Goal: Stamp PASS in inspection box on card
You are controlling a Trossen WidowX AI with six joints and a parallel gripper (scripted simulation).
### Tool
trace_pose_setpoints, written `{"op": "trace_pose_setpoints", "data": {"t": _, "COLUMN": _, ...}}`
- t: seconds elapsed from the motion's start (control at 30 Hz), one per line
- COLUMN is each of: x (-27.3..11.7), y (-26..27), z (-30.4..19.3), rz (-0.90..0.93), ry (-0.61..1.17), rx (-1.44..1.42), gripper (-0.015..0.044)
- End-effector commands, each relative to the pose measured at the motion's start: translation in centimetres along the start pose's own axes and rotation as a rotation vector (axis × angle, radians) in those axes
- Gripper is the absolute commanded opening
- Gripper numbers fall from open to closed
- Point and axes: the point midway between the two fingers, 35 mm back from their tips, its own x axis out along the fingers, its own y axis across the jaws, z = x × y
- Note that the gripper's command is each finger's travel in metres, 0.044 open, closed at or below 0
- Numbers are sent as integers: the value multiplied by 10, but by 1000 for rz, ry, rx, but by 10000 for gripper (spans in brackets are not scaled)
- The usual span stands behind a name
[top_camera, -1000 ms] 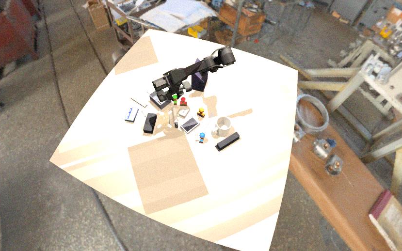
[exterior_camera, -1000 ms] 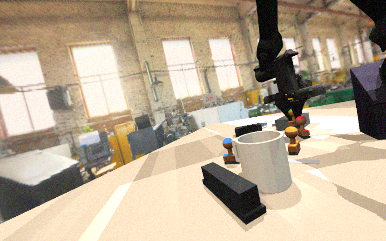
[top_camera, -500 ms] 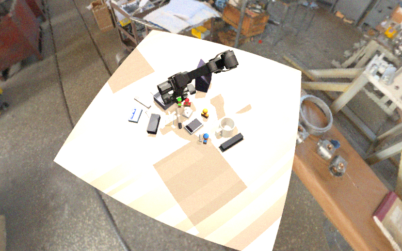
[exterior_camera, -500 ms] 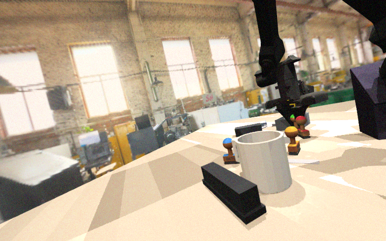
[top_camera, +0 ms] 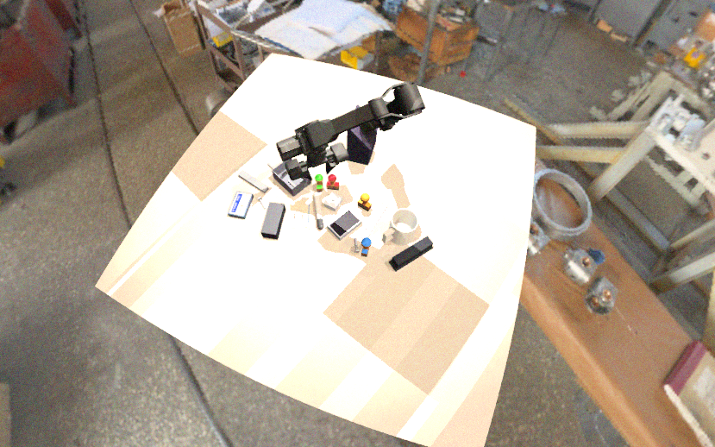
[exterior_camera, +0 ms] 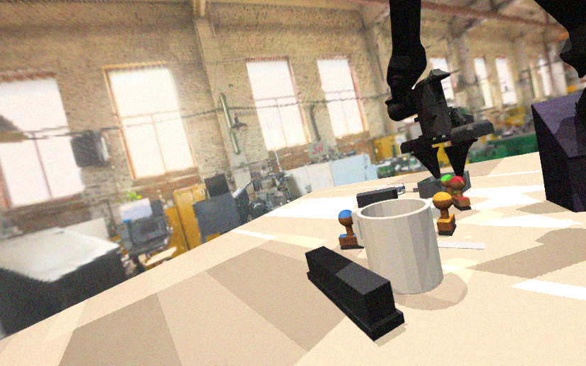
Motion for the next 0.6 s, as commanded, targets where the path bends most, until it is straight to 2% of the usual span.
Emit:
{"op": "trace_pose_setpoints", "data": {"t": 0.0, "x": -60, "y": 3, "z": 1, "rz": 28, "ry": 5, "rx": -9, "gripper": 257}}
{"op": "trace_pose_setpoints", "data": {"t": 0.1, "x": -85, "y": -3, "z": 2, "rz": 24, "ry": 7, "rx": -9, "gripper": 257}}
{"op": "trace_pose_setpoints", "data": {"t": 0.57, "x": -85, "y": -3, "z": 2, "rz": 24, "ry": 7, "rx": -9, "gripper": 257}}
